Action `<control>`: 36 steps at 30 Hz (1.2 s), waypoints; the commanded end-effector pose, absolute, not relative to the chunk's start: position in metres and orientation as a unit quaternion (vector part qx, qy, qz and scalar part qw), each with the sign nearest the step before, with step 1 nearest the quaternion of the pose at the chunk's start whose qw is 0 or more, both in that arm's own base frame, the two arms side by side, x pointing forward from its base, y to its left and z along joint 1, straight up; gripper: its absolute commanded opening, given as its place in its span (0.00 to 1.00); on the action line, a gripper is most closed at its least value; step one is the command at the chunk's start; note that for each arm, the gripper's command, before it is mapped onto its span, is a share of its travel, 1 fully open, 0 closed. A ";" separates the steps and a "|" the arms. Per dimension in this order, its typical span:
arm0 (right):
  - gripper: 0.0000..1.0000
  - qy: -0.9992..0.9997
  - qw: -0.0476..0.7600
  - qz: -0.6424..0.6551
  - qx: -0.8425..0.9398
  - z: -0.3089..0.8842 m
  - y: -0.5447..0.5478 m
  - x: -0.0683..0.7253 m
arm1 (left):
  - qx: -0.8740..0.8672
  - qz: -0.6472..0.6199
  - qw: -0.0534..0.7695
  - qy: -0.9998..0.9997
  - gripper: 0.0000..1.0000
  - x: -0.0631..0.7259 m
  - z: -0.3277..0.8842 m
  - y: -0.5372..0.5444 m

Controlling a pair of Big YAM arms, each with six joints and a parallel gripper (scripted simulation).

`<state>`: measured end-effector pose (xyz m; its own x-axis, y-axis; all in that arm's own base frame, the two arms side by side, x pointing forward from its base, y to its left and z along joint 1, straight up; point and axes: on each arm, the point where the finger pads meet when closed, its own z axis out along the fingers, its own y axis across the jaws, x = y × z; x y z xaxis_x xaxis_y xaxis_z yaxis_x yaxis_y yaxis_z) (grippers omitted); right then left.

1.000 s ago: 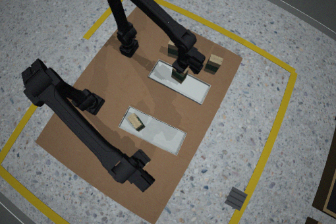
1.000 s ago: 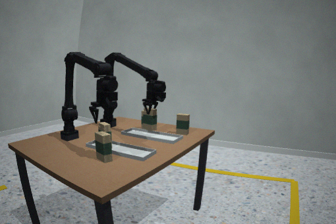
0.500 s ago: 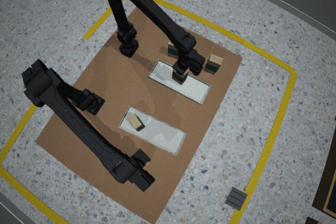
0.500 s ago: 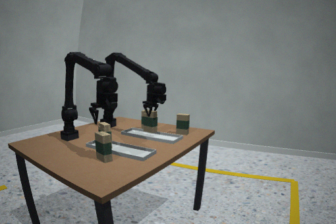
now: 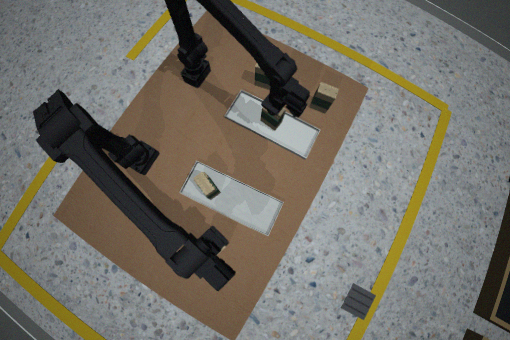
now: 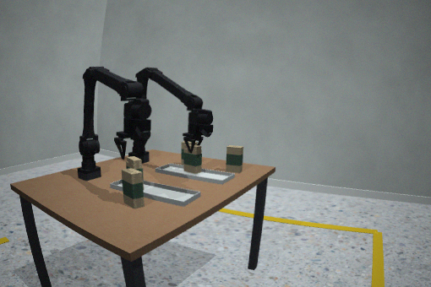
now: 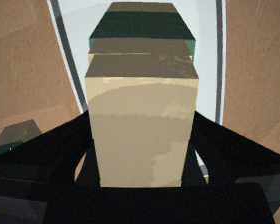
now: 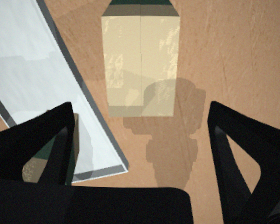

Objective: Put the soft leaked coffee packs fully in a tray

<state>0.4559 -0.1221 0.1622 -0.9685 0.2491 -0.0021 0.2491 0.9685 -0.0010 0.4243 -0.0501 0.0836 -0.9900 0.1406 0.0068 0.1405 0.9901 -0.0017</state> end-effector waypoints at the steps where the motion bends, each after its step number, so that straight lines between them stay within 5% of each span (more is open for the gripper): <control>1: 0.79 0.992 0.018 -0.002 0.124 0.175 -0.123 0.466 | -0.061 0.000 -0.009 -0.998 0.26 0.433 0.085 -0.049; 36: 0.79 0.992 0.018 -0.002 0.124 0.175 -0.123 0.466 | -0.068 0.001 -0.017 -0.998 0.26 0.438 0.084 -0.051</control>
<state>0.4559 -0.1221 0.1622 -0.9685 0.2491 -0.0023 0.2491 0.9685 -0.0010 0.4258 -0.0503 0.0725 -0.9901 0.1405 0.0011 0.1405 0.9901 -0.0016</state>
